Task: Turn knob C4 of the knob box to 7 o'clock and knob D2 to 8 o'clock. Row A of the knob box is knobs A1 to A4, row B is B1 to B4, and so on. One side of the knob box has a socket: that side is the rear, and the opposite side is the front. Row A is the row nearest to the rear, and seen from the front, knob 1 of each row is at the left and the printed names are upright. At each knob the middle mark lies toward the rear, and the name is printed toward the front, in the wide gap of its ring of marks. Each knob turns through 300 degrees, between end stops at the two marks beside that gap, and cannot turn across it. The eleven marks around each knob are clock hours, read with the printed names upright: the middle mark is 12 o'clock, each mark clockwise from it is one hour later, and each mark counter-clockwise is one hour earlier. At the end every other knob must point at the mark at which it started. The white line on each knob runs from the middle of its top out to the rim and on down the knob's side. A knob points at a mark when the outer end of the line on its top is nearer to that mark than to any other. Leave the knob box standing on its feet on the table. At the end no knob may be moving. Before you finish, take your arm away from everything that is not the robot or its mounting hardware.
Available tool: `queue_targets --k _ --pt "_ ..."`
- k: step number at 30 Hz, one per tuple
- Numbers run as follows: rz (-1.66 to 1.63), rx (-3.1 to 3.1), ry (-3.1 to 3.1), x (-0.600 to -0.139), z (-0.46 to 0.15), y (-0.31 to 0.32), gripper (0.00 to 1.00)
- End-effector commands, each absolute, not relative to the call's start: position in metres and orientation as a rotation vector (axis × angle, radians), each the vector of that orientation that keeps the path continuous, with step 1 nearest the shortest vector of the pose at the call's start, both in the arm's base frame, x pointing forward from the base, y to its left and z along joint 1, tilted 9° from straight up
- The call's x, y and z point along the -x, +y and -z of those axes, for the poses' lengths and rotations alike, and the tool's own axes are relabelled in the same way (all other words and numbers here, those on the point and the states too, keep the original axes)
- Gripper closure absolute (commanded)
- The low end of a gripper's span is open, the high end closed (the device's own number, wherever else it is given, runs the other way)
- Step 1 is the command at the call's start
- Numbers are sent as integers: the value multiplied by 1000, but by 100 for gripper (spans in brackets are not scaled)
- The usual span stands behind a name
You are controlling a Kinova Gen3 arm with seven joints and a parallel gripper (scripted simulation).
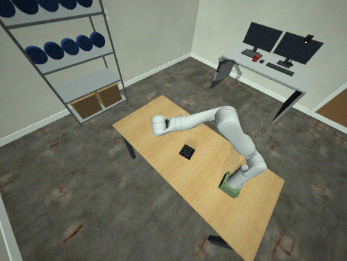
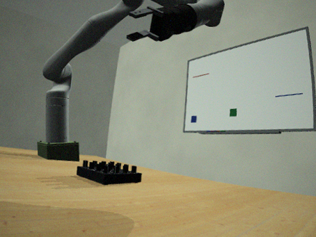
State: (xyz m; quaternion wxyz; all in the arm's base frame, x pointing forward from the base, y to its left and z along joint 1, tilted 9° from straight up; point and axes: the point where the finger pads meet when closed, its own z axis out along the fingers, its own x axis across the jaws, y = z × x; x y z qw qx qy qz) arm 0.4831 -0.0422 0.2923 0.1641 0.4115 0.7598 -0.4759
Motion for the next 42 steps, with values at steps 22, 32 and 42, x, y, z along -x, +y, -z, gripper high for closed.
queue_targets --k 22,32,42 --pt "1353 -1173 2166 -483 -294 -42 0" --pt "1361 -1131 2216 -485 -288 -48 0" --pt "1375 -1031 2328 -487 -276 -59 0"
